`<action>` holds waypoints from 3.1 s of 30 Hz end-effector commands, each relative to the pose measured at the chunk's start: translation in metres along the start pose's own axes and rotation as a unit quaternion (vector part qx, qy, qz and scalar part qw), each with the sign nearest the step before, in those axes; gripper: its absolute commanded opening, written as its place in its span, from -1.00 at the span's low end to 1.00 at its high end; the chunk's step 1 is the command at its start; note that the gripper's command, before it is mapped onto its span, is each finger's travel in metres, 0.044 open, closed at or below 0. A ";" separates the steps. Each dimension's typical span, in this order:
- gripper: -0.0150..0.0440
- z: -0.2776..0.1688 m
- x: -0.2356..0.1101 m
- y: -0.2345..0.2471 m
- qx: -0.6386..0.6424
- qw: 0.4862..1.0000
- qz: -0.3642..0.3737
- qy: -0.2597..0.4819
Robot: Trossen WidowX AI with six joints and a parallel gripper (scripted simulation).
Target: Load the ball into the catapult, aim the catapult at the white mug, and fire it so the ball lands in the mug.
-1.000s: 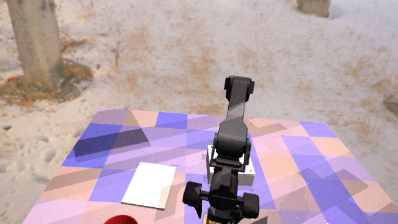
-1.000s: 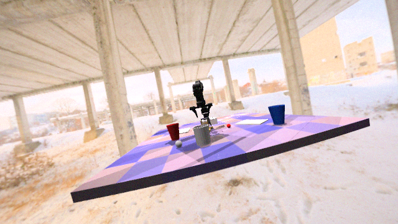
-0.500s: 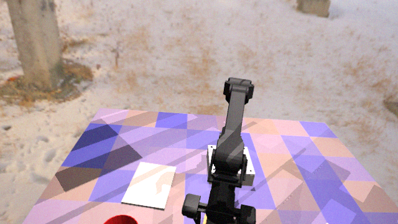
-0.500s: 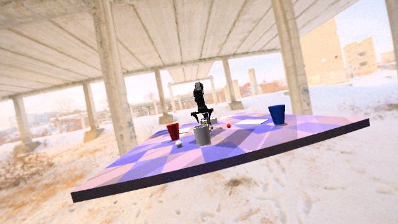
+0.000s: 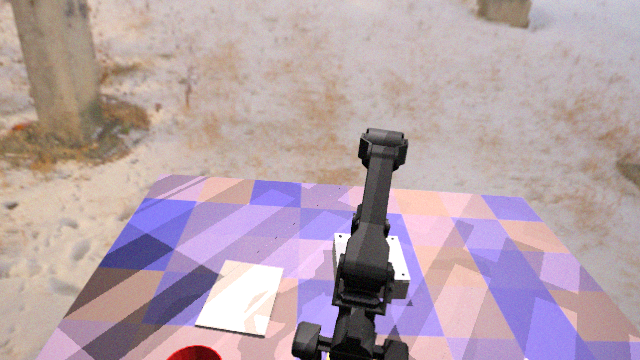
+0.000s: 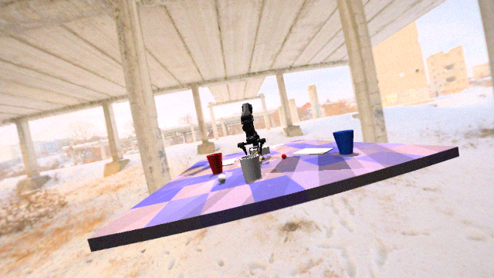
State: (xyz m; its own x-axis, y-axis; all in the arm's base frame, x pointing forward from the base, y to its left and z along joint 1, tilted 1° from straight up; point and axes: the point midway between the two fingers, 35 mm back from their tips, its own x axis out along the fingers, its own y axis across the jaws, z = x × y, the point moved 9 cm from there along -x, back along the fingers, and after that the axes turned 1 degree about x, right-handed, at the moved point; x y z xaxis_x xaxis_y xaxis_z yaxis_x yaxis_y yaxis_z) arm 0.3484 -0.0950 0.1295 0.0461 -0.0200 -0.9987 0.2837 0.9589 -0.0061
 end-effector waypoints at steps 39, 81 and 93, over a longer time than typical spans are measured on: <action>-0.49 -0.001 -0.029 0.000 0.000 1.000 -0.001 0.003; -0.31 0.000 0.019 -0.001 0.001 1.000 -0.001 0.006; 0.75 0.000 0.016 -0.001 0.001 1.000 -0.001 0.006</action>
State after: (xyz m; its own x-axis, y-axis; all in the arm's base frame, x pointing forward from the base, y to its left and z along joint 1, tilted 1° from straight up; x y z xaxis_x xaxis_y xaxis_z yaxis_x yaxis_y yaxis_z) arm 0.3486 -0.0962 0.1107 0.0344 -0.0184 -0.9992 0.2865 0.9580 -0.0078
